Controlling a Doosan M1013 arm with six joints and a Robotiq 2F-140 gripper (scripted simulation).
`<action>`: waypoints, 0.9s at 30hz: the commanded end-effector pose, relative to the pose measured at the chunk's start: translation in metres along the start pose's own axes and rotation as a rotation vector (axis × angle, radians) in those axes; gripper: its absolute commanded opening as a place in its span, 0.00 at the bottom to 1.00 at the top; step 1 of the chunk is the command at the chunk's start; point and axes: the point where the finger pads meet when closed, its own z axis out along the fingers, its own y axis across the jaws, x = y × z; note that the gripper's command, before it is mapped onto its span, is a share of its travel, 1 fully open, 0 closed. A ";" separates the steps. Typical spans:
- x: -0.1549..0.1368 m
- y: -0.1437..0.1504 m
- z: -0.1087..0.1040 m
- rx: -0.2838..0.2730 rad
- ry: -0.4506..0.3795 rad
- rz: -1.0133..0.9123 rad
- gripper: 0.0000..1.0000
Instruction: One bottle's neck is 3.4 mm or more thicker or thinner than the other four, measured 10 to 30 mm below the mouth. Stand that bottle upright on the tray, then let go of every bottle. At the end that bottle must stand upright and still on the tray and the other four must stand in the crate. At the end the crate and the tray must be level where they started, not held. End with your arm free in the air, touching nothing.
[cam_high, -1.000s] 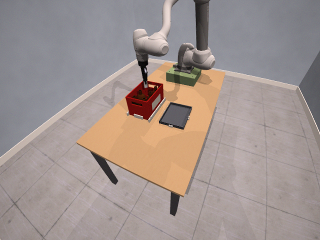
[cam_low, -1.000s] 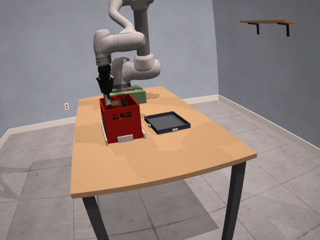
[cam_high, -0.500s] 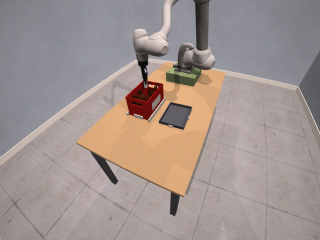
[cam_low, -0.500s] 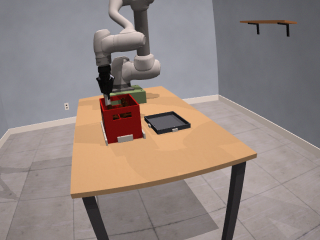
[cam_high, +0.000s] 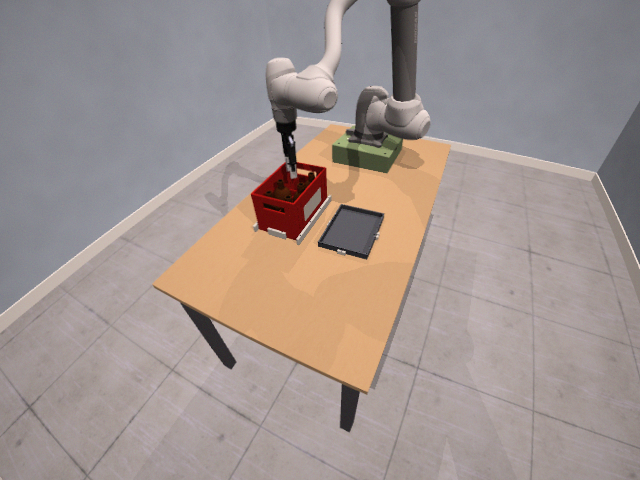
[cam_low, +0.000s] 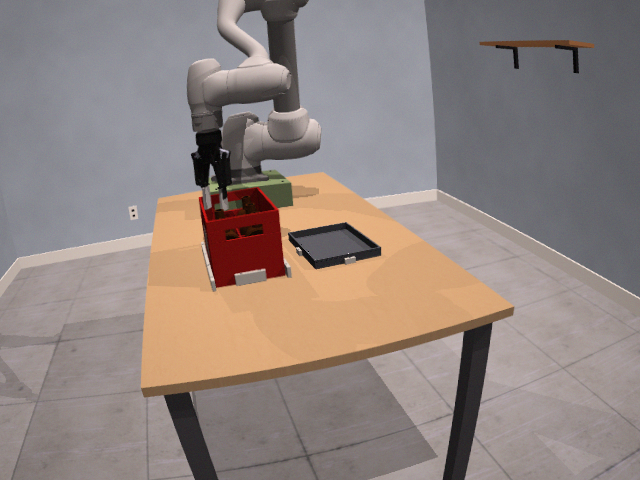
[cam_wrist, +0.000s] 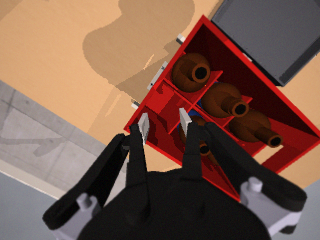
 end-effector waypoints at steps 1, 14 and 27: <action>0.000 -0.002 0.003 0.001 0.001 -0.004 0.38; 0.000 -0.002 0.003 0.001 0.001 -0.004 0.38; 0.000 -0.002 0.000 0.001 0.001 -0.004 0.38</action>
